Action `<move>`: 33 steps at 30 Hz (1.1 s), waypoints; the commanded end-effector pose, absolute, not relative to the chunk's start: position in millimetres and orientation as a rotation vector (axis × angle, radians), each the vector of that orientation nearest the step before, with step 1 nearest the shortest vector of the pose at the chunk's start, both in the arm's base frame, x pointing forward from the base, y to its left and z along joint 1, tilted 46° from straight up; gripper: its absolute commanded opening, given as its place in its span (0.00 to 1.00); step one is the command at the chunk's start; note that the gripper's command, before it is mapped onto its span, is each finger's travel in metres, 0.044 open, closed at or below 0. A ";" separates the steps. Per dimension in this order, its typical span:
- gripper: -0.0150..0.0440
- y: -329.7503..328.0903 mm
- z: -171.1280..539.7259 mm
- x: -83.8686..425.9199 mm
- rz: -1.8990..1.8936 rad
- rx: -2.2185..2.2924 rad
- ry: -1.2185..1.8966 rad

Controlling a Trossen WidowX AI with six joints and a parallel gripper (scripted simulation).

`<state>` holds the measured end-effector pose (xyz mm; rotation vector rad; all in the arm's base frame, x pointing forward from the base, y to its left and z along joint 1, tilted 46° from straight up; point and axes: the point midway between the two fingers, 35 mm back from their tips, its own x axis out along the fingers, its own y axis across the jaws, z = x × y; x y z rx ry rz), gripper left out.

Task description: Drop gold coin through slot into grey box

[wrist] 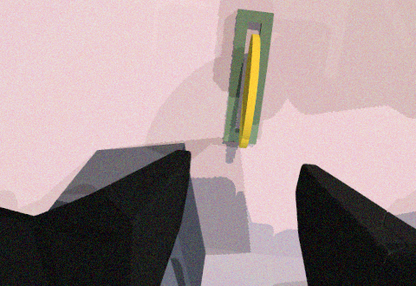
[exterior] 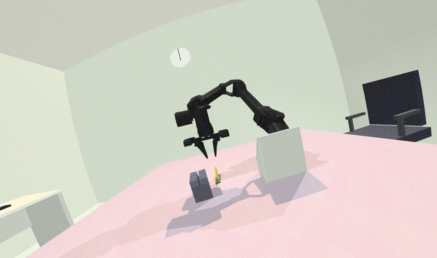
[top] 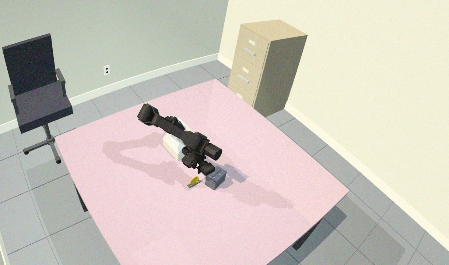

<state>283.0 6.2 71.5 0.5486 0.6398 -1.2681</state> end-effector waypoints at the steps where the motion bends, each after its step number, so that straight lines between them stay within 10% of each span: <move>1: 0.53 -6.5 62.5 282.0 -1.281 0.534 0.637; 33: 0.53 -44.0 24.9 294.9 -1.281 0.535 0.637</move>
